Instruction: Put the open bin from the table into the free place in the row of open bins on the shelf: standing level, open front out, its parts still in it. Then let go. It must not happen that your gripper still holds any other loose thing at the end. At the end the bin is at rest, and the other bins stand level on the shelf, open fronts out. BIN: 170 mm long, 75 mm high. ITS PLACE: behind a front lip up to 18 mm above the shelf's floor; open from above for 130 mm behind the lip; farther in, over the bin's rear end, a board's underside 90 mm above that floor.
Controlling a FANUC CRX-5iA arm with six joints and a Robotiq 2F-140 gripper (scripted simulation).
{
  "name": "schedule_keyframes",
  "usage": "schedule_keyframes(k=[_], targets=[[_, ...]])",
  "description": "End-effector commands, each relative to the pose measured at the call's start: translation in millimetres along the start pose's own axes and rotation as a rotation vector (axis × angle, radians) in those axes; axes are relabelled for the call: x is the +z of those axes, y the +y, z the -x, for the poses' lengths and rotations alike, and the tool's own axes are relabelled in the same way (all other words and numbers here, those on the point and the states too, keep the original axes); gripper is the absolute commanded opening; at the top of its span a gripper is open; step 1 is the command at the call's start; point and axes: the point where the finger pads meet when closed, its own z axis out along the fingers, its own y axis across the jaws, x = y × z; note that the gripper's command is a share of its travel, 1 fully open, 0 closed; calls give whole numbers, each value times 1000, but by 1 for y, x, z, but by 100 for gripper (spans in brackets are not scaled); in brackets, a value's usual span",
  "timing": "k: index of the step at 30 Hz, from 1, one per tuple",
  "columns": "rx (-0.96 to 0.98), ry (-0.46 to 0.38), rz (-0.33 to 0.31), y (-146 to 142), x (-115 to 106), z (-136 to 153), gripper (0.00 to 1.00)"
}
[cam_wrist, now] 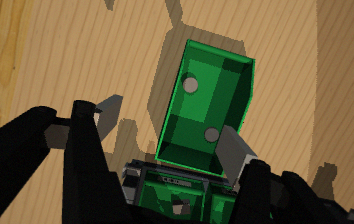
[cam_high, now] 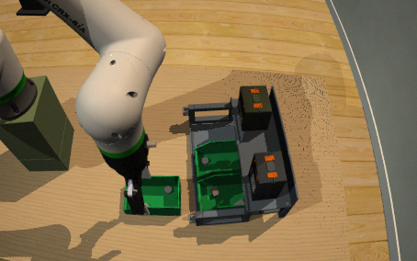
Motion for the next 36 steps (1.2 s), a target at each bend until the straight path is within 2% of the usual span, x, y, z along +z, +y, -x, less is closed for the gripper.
schedule_keyframes(k=[1, 36], targets=[[0, 0, 0, 0, 0, 0, 0], [0, 0, 0, 0, 0, 0, 0]])
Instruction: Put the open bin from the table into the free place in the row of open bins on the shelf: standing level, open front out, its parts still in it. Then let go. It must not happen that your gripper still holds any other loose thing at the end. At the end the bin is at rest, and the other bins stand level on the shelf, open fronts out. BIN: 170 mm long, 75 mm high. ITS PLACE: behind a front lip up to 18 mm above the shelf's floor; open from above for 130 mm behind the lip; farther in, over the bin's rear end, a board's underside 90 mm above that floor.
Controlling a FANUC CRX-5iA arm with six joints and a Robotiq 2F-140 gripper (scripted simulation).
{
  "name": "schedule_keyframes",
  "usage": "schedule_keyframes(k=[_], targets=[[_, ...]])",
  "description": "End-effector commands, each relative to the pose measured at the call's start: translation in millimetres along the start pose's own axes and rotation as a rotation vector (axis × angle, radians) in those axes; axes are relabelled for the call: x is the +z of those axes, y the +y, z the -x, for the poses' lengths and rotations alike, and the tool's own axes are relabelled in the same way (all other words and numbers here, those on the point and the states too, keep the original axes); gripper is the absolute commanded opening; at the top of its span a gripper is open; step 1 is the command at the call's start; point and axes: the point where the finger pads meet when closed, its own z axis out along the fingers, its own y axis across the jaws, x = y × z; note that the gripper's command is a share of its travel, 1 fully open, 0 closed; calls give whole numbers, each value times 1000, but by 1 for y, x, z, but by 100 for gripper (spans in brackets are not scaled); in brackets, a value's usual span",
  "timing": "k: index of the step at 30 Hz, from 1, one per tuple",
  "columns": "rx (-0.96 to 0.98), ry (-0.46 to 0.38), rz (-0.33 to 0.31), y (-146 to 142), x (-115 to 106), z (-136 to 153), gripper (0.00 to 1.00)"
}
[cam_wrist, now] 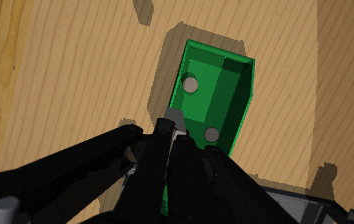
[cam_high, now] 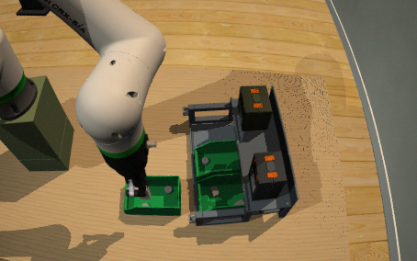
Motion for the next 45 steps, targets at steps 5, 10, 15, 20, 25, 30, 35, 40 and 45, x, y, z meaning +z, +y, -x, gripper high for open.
schedule_keyframes(k=[5, 10, 15, 20, 25, 30, 35, 40, 45], targets=[[0, 0, 0, 0, 0, 0, 15], [0, 0, 0, 0, 0, 0, 15], [0, 0, 0, 0, 0, 0, 15], [0, 0, 0, 0, 0, 0, 15], [0, 0, 0, 0, 0, 0, 15], [0, 0, 0, 0, 0, 0, 15], [0, 0, 0, 0, 0, 0, 15], [0, 0, 0, 0, 0, 0, 15], [0, 0, 0, 0, 2, 0, 15]])
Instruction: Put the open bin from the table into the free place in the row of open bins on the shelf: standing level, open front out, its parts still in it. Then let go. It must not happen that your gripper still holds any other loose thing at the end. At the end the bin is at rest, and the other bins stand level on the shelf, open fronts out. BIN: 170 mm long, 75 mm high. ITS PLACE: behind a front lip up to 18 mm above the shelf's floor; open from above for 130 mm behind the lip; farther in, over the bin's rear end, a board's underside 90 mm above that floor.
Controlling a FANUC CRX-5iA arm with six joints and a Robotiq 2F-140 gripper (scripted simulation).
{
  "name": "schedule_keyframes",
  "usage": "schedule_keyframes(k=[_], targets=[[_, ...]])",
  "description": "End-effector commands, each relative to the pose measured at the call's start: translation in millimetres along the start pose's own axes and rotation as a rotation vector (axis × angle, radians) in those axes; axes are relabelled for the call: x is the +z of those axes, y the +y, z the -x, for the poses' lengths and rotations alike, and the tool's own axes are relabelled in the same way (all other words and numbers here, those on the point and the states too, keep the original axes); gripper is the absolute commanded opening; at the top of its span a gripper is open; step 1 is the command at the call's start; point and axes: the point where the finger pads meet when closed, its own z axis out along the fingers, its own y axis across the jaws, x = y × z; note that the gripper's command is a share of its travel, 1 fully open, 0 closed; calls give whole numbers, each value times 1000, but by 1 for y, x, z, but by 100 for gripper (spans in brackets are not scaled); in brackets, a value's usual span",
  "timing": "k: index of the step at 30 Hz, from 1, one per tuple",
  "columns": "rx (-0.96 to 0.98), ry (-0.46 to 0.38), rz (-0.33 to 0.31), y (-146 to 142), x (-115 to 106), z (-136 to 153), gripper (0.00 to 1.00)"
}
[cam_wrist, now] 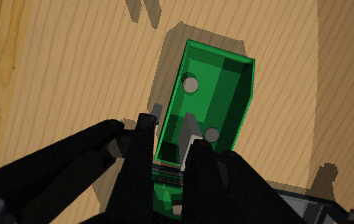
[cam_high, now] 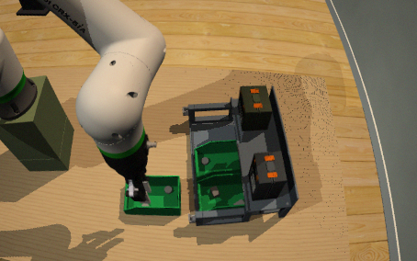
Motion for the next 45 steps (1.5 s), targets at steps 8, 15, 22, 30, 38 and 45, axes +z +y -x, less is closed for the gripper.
schedule_keyframes(k=[8, 15, 22, 30, 38, 45], targets=[[0, 0, 0, 0, 7, 0, 15], [0, 0, 0, 0, 18, 0, 15], [0, 0, 0, 0, 28, 0, 15], [0, 0, 0, 0, 45, 0, 15], [0, 0, 0, 0, 55, 0, 15], [0, 0, 0, 0, 64, 0, 15]])
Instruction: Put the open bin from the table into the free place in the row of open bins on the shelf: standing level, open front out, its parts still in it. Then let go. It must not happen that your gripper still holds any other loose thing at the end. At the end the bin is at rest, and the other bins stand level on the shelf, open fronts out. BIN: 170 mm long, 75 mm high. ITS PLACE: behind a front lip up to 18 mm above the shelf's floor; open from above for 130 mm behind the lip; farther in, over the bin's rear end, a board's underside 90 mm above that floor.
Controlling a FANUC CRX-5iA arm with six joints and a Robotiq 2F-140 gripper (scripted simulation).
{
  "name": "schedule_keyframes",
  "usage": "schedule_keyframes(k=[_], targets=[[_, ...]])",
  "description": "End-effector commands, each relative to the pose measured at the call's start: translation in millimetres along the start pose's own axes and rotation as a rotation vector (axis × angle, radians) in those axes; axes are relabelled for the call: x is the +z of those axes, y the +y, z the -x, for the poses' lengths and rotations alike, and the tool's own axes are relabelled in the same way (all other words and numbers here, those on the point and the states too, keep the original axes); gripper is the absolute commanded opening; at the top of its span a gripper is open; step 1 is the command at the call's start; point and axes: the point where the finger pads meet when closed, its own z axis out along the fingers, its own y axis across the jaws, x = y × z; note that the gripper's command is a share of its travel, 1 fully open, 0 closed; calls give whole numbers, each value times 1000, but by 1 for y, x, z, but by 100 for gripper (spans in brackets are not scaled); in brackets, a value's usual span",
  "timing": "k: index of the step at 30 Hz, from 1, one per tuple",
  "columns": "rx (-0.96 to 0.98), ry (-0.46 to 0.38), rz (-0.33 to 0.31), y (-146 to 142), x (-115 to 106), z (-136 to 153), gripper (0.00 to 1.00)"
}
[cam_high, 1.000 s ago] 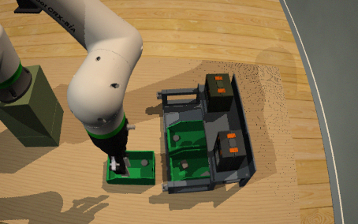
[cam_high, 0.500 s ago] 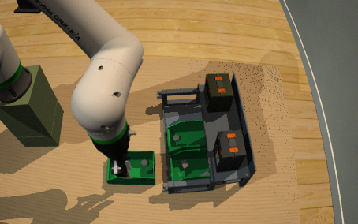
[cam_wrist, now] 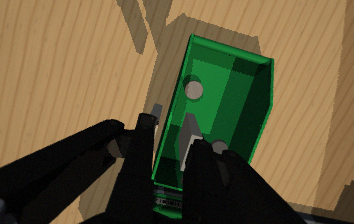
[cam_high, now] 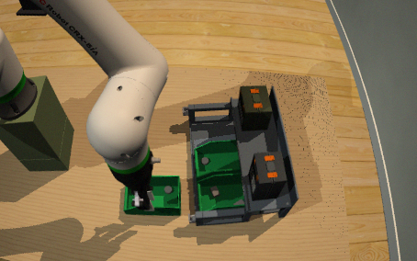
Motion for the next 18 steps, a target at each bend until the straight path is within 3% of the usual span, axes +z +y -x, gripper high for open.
schedule_keyframes(k=[1, 18], targets=[[0, 0, 0, 0, 4, 0, 15], [0, 0, 0, 0, 7, 0, 15]])
